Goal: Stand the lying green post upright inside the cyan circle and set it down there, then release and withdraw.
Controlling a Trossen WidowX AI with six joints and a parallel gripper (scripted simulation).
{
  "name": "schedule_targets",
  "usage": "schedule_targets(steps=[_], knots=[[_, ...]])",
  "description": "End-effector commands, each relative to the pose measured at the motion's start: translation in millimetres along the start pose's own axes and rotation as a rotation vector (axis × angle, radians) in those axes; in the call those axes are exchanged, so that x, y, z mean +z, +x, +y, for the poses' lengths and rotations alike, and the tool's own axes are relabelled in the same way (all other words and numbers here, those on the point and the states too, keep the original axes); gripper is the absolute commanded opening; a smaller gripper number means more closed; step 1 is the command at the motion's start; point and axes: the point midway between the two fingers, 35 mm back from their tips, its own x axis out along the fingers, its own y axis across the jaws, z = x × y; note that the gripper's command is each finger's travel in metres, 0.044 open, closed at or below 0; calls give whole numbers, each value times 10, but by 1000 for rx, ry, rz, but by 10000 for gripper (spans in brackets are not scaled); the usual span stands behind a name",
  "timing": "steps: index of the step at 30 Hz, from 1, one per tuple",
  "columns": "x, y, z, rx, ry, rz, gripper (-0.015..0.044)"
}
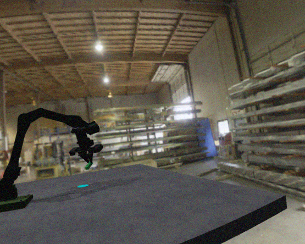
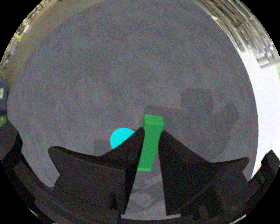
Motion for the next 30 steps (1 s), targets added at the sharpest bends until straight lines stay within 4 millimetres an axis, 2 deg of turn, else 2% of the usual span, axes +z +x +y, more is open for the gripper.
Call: schedule_targets(steps=[1, 30], knots=[[-4, 21, -19, 2, 18, -29, 23], [73, 127, -186, -6, 88, -227, 23]])
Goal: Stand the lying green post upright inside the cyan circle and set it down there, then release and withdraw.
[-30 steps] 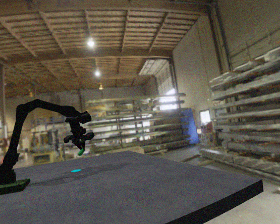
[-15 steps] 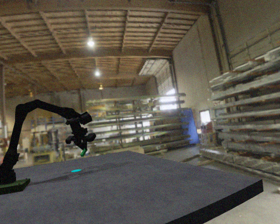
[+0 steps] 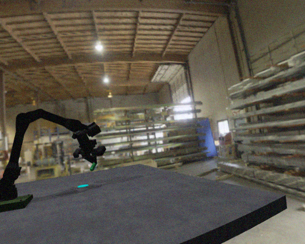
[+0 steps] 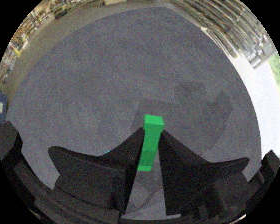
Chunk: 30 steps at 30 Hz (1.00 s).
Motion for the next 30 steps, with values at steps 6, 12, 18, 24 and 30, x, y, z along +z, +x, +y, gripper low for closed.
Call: schedule_targets(steps=[6, 12, 18, 24, 30], knots=[[-2, 18, -38, 3, 24, -61, 23], [7, 28, -66, 4, 34, -101, 23], [14, 35, -91, 5, 43, -140, 23], [19, 38, -114, 7, 51, -179, 23], [23, 37, -134, 9, 58, -217, 23]])
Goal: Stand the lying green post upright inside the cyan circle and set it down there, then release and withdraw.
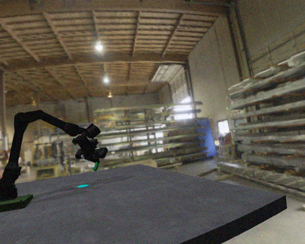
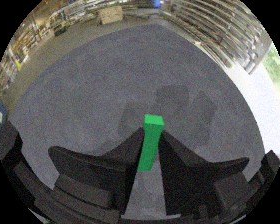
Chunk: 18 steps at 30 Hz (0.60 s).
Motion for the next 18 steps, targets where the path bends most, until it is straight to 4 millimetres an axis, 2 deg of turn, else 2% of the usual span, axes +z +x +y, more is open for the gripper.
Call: schedule_targets(steps=[1, 18], knots=[[-14, -9, -8, 5, 11, -26, 23], [-9, -28, -52, 16, 24, -131, 23]])
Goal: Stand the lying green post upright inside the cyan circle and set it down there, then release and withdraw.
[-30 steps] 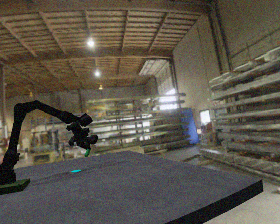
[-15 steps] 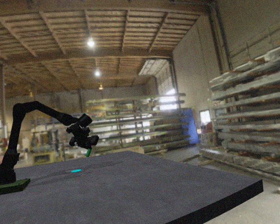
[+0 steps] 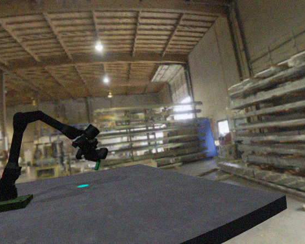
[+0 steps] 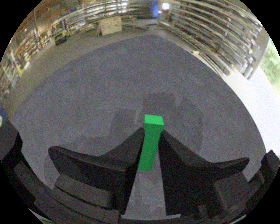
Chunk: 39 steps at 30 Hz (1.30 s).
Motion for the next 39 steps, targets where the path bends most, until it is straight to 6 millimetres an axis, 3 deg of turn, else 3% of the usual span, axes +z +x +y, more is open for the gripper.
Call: schedule_targets(steps=[1, 39], knots=[[-15, -17, -2, 6, 9, -25, 23], [-36, -154, -16, 49, 8, -236, 23]])
